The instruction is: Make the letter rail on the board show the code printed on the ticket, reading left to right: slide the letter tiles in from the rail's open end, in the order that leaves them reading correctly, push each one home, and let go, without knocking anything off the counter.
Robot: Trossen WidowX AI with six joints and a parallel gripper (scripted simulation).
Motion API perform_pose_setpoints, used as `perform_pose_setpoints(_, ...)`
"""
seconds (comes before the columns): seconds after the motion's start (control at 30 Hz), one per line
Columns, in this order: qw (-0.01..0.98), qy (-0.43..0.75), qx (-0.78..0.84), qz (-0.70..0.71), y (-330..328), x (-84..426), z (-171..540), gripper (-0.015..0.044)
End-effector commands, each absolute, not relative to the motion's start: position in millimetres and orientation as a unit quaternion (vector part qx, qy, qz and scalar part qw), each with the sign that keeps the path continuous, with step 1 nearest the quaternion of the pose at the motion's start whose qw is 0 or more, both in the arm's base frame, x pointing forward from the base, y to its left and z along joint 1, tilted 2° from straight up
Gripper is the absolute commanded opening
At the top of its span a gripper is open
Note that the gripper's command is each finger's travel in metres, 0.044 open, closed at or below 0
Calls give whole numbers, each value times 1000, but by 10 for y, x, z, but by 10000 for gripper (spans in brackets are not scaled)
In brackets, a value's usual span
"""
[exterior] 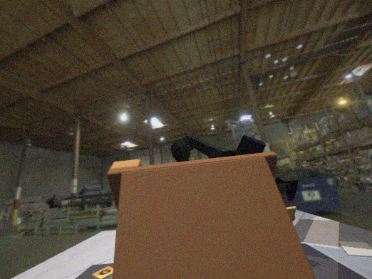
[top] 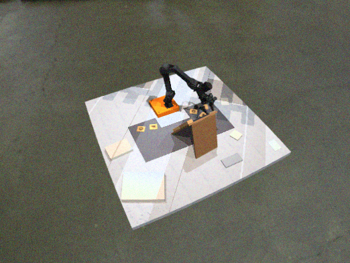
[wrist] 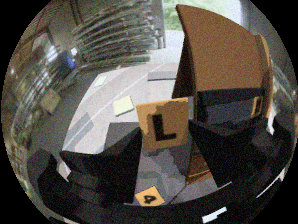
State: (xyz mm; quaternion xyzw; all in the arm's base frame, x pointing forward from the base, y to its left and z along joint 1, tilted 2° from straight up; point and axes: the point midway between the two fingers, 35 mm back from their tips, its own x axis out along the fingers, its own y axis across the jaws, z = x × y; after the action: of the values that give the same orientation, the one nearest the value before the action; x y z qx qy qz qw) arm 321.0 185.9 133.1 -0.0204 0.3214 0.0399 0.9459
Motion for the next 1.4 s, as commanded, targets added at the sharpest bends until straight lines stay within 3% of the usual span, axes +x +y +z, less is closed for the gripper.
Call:
perform_pose_setpoints(0.0,946,321,-22,42,1840,3210,1329,0)
perform_pose_setpoints(1.37,946,321,-22,41,1635,3233,1333,0)
